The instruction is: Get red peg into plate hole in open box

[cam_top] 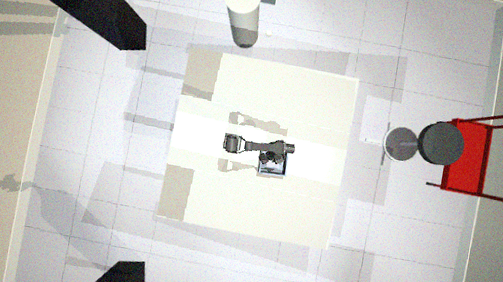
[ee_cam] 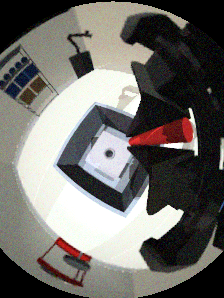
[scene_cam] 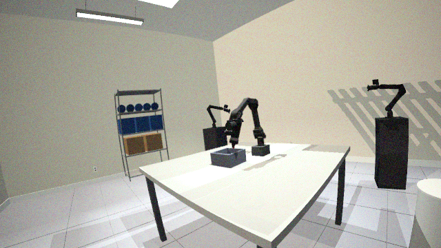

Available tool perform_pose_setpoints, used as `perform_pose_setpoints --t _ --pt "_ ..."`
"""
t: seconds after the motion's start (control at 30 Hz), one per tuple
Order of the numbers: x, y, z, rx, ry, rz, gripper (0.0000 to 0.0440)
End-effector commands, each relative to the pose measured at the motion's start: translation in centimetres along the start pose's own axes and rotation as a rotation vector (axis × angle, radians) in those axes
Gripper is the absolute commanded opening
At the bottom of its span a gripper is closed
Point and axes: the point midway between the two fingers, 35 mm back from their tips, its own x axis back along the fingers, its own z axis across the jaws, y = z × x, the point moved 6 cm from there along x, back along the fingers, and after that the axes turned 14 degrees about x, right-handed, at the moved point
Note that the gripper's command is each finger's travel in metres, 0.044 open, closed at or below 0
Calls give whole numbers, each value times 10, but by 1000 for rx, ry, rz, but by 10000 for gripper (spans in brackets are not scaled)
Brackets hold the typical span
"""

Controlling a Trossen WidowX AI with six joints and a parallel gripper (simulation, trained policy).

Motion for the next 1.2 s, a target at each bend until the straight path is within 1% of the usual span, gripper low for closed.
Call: perform_pose_setpoints --t 0.0,0.33,0.4,0.47,0.6,0.63,0.73,0.77,1.1,1.13,1.17 --pt "-11 11 -1 8 16 13 0" --pt "-43 34 -2 58 86 29 0" --pt "-50 35 -2 78 99 39 7" --pt "-56 35 -1 98 109 53 41" --pt "-68 36 0 125 128 78 138" --pt "-70 37 1 127 135 82 153" --pt "-72 44 1 161 149 75 155" --pt "-72 46 2 167 156 74 169" --pt "-62 80 17 181 247 83 426" --pt "-59 84 20 179 263 83 440" --pt "-56 88 23 177 280 78 440"
